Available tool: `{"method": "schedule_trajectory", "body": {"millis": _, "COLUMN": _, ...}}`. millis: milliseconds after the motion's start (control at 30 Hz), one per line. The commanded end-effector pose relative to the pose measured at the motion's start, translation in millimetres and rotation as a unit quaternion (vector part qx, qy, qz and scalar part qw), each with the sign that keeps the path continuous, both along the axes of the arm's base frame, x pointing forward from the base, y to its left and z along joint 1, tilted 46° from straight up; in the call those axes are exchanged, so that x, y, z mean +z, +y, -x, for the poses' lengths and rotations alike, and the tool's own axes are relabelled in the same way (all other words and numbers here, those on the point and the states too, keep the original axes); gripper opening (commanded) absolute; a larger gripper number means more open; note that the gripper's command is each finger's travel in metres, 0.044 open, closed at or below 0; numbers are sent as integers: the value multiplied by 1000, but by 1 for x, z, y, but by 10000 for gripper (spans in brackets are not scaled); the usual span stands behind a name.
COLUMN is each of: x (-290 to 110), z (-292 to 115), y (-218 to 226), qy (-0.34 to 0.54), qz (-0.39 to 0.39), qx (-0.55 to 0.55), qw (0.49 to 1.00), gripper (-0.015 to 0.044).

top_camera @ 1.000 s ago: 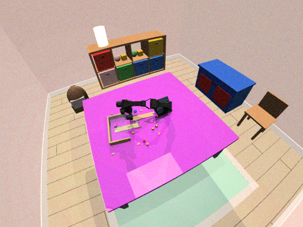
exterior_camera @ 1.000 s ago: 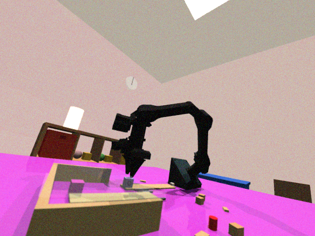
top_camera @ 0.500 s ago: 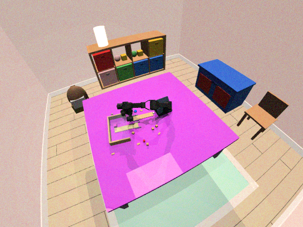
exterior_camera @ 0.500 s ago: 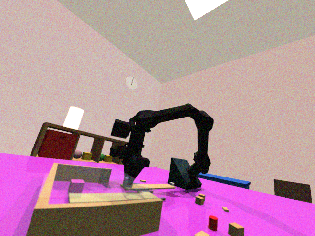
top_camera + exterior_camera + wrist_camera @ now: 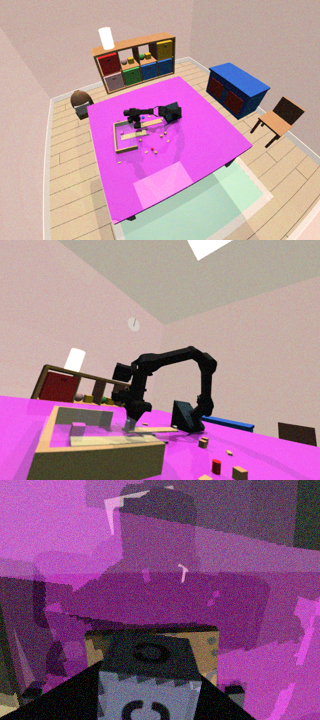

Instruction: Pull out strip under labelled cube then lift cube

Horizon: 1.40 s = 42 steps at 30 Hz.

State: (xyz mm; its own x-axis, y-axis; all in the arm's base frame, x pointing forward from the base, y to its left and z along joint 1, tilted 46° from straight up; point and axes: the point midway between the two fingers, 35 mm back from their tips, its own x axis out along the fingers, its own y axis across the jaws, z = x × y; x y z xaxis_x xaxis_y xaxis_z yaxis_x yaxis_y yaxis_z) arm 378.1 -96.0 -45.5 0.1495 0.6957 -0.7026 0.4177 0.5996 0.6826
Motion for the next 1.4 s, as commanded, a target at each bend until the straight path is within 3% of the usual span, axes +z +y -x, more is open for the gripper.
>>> {"method": "schedule_trajectory", "body": {"millis": 0, "x": 0, "z": 0, "y": 0, "qy": 0, "qz": 0, "qx": 0, "qw": 1000, "gripper": 72}}
{"method": "schedule_trajectory", "body": {"millis": 100, "x": 2, "z": 3, "y": -2, "qy": 0, "qz": 0, "qx": 0, "qw": 1000, "gripper": 0}}
{"method": "schedule_trajectory", "body": {"millis": 533, "x": 33, "z": 64, "y": -13, "qy": 2, "qz": -1, "qx": -2, "qw": 1000, "gripper": 0}}
{"method": "schedule_trajectory", "body": {"millis": 1000, "x": 35, "z": 92, "y": -6, "qy": 3, "qz": -1, "qx": -2, "qw": 1000, "gripper": 0}}
{"method": "schedule_trajectory", "body": {"millis": 1367, "x": 61, "z": 97, "y": -31, "qy": 3, "qz": -1, "qx": -2, "qw": 1000, "gripper": 0}}
